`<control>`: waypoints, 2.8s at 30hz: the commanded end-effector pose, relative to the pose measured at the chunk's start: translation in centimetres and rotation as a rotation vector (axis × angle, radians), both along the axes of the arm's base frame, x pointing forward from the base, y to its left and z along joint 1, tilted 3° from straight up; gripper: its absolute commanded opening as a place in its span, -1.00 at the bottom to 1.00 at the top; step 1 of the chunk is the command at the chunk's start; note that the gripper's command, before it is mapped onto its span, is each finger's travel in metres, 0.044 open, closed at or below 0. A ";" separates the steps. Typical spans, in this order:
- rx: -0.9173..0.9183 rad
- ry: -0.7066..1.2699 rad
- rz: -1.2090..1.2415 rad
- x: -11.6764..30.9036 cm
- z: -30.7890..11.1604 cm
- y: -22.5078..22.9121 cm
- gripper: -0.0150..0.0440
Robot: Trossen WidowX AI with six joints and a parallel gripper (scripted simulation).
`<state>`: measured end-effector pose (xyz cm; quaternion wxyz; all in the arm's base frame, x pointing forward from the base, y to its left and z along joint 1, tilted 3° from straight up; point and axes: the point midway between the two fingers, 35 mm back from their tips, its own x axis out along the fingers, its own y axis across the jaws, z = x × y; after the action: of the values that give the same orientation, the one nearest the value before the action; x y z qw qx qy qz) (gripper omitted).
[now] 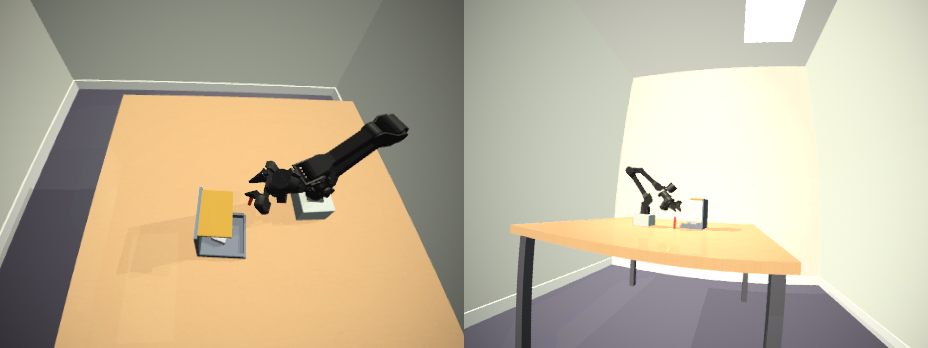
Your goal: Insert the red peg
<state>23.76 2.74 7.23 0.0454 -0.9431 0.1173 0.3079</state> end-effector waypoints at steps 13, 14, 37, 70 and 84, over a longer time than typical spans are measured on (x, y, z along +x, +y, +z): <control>0.000 0.001 -0.005 0.3 -0.7 0.0 0.25; 0.000 0.001 -0.005 0.3 -0.9 0.0 0.25; 0.000 0.001 -0.005 1.0 -4.7 0.2 0.25; 0.002 -0.003 -0.011 0.5 -7.2 -0.1 -0.48; 0.002 -0.003 -0.010 0.6 -6.6 0.0 -0.49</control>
<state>24.29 2.66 0.40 0.0471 -0.9426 0.1222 0.3073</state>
